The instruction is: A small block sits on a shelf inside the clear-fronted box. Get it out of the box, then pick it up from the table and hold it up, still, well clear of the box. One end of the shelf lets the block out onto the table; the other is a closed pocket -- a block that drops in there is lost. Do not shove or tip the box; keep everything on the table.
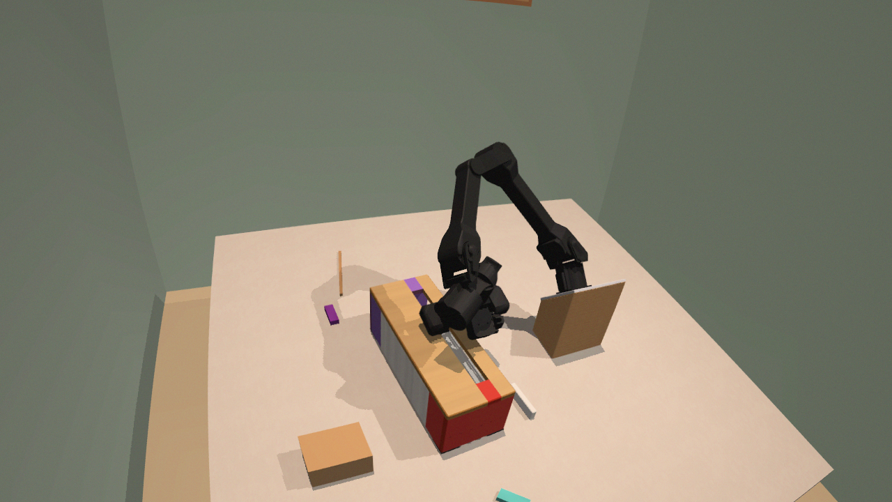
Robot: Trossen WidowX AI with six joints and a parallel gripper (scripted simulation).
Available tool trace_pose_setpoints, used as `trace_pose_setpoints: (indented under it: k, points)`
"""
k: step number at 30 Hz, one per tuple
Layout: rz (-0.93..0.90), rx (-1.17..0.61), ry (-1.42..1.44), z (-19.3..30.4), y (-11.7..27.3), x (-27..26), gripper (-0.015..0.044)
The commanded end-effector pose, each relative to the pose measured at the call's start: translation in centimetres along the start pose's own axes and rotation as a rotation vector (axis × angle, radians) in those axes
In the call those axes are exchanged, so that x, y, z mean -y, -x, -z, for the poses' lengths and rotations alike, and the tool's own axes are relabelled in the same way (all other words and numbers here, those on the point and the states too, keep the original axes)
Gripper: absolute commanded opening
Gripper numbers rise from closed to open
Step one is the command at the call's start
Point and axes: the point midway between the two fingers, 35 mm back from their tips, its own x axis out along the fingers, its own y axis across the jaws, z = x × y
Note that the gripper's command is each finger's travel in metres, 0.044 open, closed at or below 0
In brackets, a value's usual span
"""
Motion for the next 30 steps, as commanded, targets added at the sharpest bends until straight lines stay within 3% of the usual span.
trace_pose_setpoints:
  k: [1,30]
  points:
    - [0.004,-0.002,-0.025,1.0,-0.3,0.3,0.0400]
    - [0.004,-0.003,-0.025,3.9,-1.3,0.3,0.0400]
